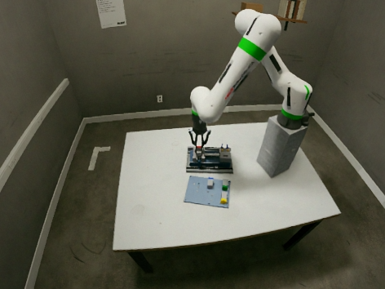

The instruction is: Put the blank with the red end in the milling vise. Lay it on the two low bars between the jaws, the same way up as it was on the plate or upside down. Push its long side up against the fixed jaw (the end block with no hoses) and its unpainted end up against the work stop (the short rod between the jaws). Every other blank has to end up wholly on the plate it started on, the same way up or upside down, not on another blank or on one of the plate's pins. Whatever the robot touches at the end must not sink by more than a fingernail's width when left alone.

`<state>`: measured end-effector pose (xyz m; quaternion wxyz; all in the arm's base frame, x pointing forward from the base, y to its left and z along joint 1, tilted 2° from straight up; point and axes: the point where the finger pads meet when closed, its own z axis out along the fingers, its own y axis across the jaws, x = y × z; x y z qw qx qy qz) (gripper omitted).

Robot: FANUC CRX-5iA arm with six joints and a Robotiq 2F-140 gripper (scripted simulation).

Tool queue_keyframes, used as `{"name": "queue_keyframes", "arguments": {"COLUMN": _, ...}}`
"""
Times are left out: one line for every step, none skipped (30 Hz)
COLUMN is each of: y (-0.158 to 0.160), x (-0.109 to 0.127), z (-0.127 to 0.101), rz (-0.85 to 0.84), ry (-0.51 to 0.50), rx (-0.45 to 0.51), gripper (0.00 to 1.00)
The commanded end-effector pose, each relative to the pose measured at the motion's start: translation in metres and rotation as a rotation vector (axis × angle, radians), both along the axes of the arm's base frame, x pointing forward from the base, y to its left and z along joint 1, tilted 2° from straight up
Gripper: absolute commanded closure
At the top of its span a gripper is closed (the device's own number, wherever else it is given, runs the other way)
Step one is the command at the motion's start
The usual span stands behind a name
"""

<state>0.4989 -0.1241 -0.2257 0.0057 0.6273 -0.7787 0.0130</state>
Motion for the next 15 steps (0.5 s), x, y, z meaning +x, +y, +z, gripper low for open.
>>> {"name": "queue_keyframes", "arguments": {"y": 0.0002, "x": 0.0011, "z": 0.0007, "rz": 0.000, "ry": -0.002, "rx": 0.000, "gripper": 0.90}}
{"name": "queue_keyframes", "arguments": {"y": 0.0003, "x": 0.0012, "z": 0.0007, "rz": 0.000, "ry": -0.002, "rx": 0.000, "gripper": 0.90}}
{"name": "queue_keyframes", "arguments": {"y": 0.0005, "x": 0.0013, "z": 0.0007, "rz": 0.000, "ry": -0.002, "rx": 0.000, "gripper": 0.90}}
{"name": "queue_keyframes", "arguments": {"y": 0.0007, "x": 0.0014, "z": 0.0006, "rz": 0.000, "ry": -0.002, "rx": 0.000, "gripper": 0.90}}
{"name": "queue_keyframes", "arguments": {"y": 0.0008, "x": 0.0015, "z": 0.0006, "rz": 0.000, "ry": -0.002, "rx": 0.000, "gripper": 0.90}}
{"name": "queue_keyframes", "arguments": {"y": 0.0010, "x": 0.0016, "z": 0.0006, "rz": 0.000, "ry": -0.002, "rx": 0.000, "gripper": 0.90}}
{"name": "queue_keyframes", "arguments": {"y": 0.0012, "x": 0.0018, "z": 0.0006, "rz": 0.000, "ry": -0.002, "rx": 0.000, "gripper": 0.90}}
{"name": "queue_keyframes", "arguments": {"y": 0.0013, "x": 0.0019, "z": 0.0006, "rz": 0.000, "ry": -0.002, "rx": 0.000, "gripper": 0.90}}
{"name": "queue_keyframes", "arguments": {"y": 0.0015, "x": 0.0020, "z": 0.0006, "rz": 0.000, "ry": -0.002, "rx": 0.000, "gripper": 0.90}}
{"name": "queue_keyframes", "arguments": {"y": 0.0016, "x": 0.0021, "z": 0.0006, "rz": 0.000, "ry": -0.002, "rx": 0.000, "gripper": 0.90}}
{"name": "queue_keyframes", "arguments": {"y": 0.0018, "x": 0.0022, "z": 0.0006, "rz": 0.000, "ry": -0.002, "rx": 0.000, "gripper": 0.90}}
{"name": "queue_keyframes", "arguments": {"y": 0.0020, "x": 0.0023, "z": 0.0005, "rz": 0.000, "ry": -0.002, "rx": 0.000, "gripper": 0.90}}
{"name": "queue_keyframes", "arguments": {"y": 0.0021, "x": 0.0025, "z": 0.0005, "rz": 0.000, "ry": -0.002, "rx": 0.000, "gripper": 0.90}}
{"name": "queue_keyframes", "arguments": {"y": 0.0023, "x": 0.0026, "z": 0.0005, "rz": 0.000, "ry": -0.002, "rx": 0.000, "gripper": 0.90}}
{"name": "queue_keyframes", "arguments": {"y": 0.0023, "x": 0.0026, "z": 0.0005, "rz": 0.000, "ry": -0.002, "rx": 0.000, "gripper": 0.90}}
